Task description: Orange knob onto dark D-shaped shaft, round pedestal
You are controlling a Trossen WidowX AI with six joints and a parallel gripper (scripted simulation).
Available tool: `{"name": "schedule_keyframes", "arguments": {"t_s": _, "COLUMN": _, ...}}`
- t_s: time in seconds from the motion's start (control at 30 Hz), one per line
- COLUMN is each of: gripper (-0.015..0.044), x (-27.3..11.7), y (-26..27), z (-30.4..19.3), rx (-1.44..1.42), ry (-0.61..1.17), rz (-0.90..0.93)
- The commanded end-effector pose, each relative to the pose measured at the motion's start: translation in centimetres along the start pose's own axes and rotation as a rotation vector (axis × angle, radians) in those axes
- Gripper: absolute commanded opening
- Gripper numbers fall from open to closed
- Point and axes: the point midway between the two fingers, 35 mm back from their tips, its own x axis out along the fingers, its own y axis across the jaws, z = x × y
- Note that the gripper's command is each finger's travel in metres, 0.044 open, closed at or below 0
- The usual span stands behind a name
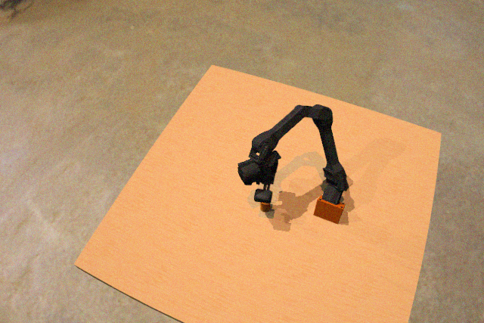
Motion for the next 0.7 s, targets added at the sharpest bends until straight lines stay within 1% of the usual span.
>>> {"name": "schedule_keyframes", "arguments": {"t_s": 0.0, "gripper": 0.044, "x": 0.0, "y": 0.0, "z": 0.1, "rx": 0.032, "ry": -0.004, "rz": -0.004}}
{"name": "schedule_keyframes", "arguments": {"t_s": 0.03, "gripper": 0.044, "x": 0.3, "y": 0.0, "z": 0.1, "rx": 0.037, "ry": -0.004, "rz": -0.004}}
{"name": "schedule_keyframes", "arguments": {"t_s": 0.13, "gripper": 0.044, "x": 3.2, "y": -0.1, "z": 0.1, "rx": 0.088, "ry": -0.004, "rz": -0.005}}
{"name": "schedule_keyframes", "arguments": {"t_s": 0.27, "gripper": 0.044, "x": 3.6, "y": -0.1, "z": 0.1, "rx": 0.093, "ry": -0.004, "rz": -0.005}}
{"name": "schedule_keyframes", "arguments": {"t_s": 0.37, "gripper": 0.044, "x": 4.8, "y": 0.0, "z": 0.0, "rx": 0.093, "ry": -0.004, "rz": -0.005}}
{"name": "schedule_keyframes", "arguments": {"t_s": 0.67, "gripper": 0.044, "x": 6.0, "y": 0.0, "z": 0.2, "rx": 0.093, "ry": -0.004, "rz": -0.005}}
